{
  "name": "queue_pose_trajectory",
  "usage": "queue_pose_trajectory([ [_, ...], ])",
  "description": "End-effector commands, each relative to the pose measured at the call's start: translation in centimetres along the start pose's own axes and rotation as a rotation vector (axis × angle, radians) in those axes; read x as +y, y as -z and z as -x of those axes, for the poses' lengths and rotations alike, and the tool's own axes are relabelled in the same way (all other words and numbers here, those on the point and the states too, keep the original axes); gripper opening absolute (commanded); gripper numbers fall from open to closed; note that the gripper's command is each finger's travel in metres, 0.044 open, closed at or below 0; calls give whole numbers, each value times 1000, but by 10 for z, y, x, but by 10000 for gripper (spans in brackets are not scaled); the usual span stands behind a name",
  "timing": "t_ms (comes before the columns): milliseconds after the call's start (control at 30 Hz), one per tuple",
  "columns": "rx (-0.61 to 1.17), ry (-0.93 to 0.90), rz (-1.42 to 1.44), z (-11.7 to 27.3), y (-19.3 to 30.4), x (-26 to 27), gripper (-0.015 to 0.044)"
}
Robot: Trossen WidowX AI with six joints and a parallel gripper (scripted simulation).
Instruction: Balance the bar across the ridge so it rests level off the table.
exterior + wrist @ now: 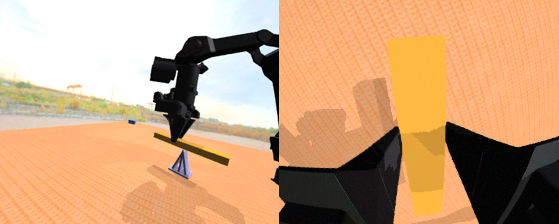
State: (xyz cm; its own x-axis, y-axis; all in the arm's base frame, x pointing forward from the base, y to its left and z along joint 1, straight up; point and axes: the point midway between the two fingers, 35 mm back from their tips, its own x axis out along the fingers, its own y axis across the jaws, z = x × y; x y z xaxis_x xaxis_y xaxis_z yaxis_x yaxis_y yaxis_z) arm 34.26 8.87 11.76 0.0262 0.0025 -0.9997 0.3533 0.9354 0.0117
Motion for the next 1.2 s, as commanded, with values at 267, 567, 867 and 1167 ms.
queue_pose_trajectory([
  [267,0,-5,-3,0,0,1,0],
  [567,0,-5,-3,-1,0,1,0],
  [867,0,-5,-3,-2,0,1,0],
  [1167,0,-5,-3,-3,0,0,0],
])
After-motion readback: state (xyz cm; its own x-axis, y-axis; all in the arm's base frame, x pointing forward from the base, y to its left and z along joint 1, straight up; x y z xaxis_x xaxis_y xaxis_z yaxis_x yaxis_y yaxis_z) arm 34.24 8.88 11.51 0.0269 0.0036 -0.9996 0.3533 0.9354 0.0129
